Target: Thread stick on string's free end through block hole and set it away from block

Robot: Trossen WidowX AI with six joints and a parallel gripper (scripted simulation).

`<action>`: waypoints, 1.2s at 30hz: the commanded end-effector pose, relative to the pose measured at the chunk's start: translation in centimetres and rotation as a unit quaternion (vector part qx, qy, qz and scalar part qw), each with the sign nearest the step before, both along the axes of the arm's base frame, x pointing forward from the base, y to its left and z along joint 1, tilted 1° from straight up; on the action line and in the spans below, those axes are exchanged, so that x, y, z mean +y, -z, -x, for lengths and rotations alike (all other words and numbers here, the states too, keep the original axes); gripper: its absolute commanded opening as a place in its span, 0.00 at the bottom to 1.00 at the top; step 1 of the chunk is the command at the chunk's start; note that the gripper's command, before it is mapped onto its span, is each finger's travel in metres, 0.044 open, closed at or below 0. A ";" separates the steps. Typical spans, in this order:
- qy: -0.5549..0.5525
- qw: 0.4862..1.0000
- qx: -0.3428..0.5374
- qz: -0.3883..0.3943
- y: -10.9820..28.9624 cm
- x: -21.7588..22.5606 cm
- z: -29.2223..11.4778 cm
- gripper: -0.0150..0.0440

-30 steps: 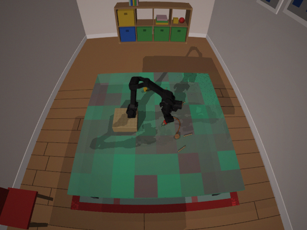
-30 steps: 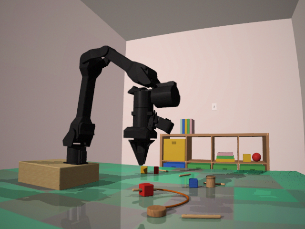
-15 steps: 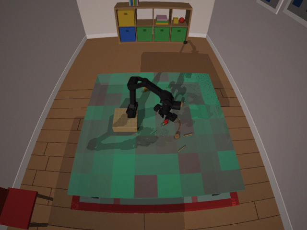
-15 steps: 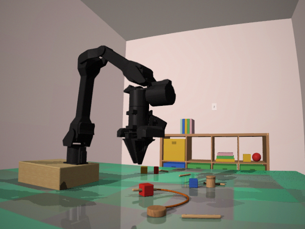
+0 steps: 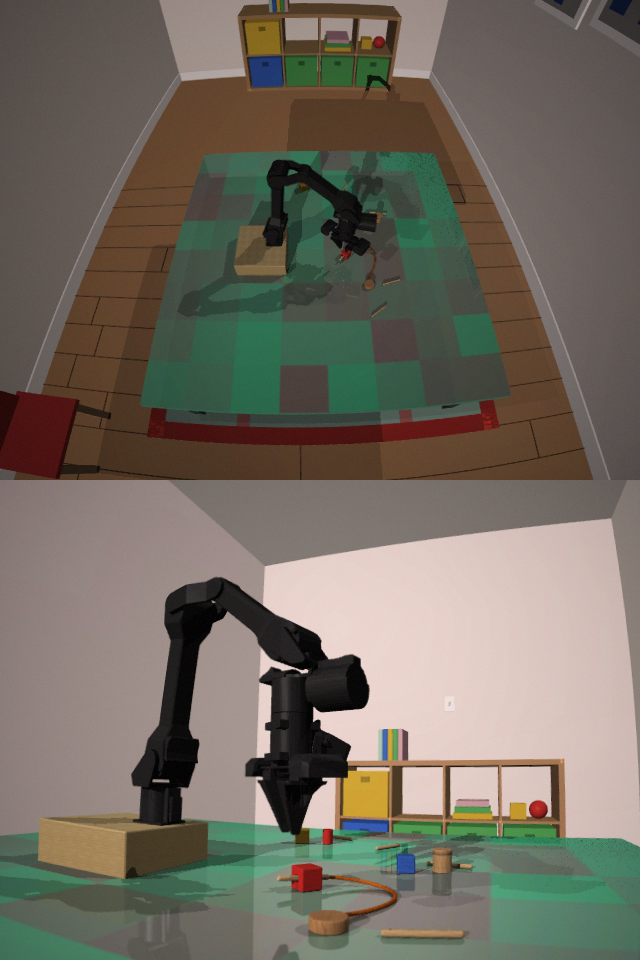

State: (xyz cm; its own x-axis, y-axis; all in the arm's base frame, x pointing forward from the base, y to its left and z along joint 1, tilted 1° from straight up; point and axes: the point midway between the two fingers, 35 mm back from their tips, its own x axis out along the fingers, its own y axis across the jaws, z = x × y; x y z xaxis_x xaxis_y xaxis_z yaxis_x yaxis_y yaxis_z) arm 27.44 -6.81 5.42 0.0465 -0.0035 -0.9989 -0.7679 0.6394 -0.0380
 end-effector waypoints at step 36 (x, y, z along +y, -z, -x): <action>-0.002 1.000 0.004 0.001 6.5 0.0 0.1 0.46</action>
